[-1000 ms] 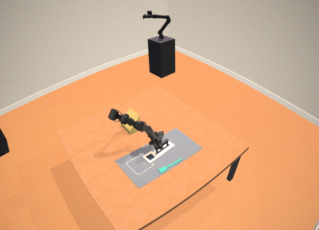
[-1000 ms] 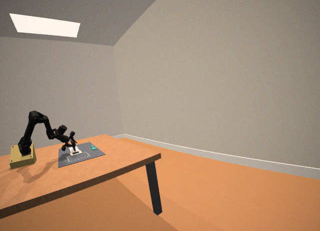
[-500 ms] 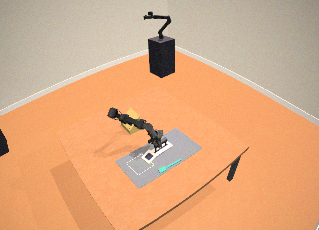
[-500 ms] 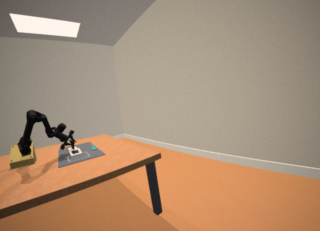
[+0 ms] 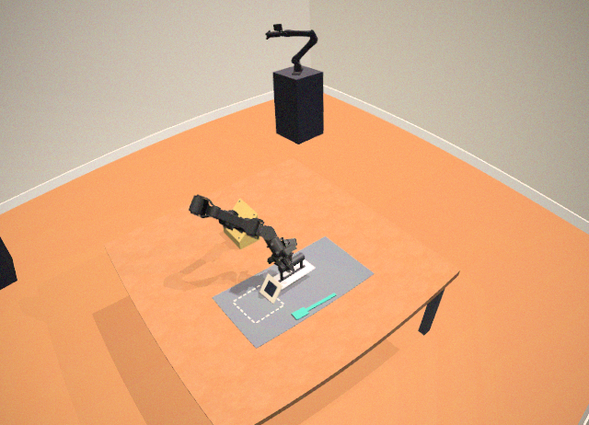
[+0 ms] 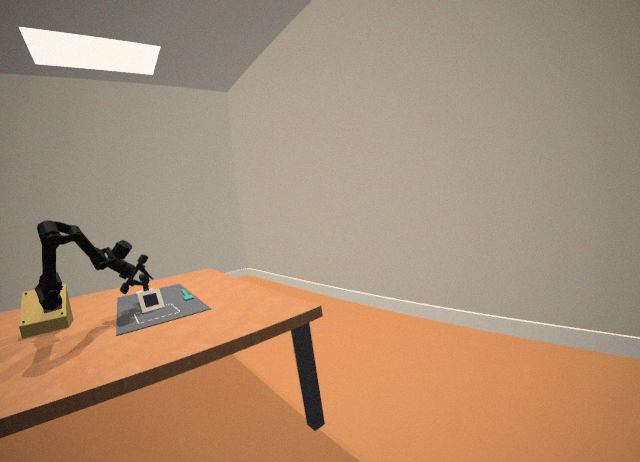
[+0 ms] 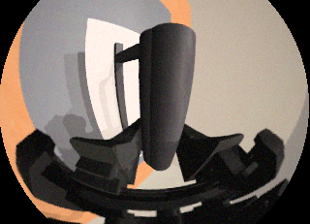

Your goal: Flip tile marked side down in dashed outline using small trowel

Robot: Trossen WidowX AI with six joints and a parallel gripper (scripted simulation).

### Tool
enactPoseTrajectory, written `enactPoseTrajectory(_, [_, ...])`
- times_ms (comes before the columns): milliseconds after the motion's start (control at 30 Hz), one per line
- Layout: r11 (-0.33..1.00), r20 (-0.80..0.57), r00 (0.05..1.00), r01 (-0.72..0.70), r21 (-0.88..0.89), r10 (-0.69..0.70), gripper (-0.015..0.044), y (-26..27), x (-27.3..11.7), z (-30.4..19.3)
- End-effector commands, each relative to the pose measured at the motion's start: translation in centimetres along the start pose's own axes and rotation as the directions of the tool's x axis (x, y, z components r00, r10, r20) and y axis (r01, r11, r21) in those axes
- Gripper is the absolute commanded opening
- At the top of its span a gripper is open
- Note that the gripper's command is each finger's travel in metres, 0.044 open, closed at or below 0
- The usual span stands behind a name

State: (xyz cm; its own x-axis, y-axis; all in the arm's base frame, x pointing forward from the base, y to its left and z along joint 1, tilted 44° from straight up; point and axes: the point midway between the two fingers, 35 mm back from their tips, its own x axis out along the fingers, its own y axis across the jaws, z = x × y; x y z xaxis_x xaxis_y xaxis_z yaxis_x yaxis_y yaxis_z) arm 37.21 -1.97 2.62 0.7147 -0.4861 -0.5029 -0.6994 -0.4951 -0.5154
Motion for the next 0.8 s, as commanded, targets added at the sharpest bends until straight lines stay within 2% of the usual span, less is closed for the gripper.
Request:
enactPoseTrajectory(0, [1.0, -0.004, 1.0, 0.019, 0.011, -0.019, 0.0, -1.1, -0.3, -1.4])
enactPoseTrajectory(433, [1.0, -0.005, 1.0, 0.019, 0.01, -0.019, 0.0, -0.8, -0.1, -4.8])
enactPoseTrajectory(767, [1.0, 0.0, 1.0, 0.015, 0.013, -0.015, 0.0, -1.8, -0.7, -2.4])
